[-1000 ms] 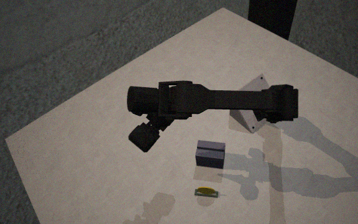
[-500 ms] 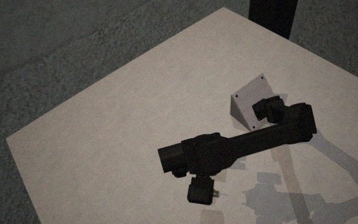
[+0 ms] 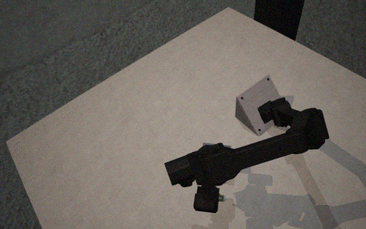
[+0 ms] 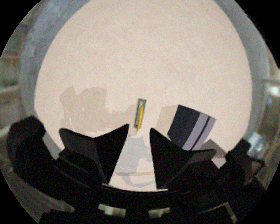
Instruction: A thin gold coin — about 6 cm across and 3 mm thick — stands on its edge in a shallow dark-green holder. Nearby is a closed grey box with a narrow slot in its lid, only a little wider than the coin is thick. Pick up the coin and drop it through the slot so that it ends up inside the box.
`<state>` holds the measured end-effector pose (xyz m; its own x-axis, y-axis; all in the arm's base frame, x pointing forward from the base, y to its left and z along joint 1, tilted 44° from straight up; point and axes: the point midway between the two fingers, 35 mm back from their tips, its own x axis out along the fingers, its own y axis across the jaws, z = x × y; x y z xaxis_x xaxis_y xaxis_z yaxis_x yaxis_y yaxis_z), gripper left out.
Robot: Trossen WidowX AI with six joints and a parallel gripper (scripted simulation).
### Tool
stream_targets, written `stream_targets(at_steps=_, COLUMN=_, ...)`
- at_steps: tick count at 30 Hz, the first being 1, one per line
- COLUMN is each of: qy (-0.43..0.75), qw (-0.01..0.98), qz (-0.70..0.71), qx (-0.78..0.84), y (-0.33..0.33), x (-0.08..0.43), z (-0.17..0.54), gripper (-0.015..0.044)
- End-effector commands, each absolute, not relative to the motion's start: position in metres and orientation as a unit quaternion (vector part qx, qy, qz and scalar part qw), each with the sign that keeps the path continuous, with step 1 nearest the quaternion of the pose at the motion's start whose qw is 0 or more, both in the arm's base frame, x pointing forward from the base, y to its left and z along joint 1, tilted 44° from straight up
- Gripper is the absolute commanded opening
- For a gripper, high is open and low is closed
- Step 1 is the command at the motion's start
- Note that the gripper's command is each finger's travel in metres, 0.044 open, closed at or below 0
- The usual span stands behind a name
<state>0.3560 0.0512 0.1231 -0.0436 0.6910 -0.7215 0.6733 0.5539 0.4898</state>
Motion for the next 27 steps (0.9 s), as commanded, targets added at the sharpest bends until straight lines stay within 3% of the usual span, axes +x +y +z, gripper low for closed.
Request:
stream_targets(at_steps=1, qy=0.721, qw=0.505, qz=0.010, qx=0.474, y=0.056, x=0.355, z=0.121, gripper=0.0161)
stream_targets(at_steps=27, qy=0.721, qw=0.505, qz=0.010, qx=0.474, y=0.085, x=0.354, z=0.090, gripper=0.0161)
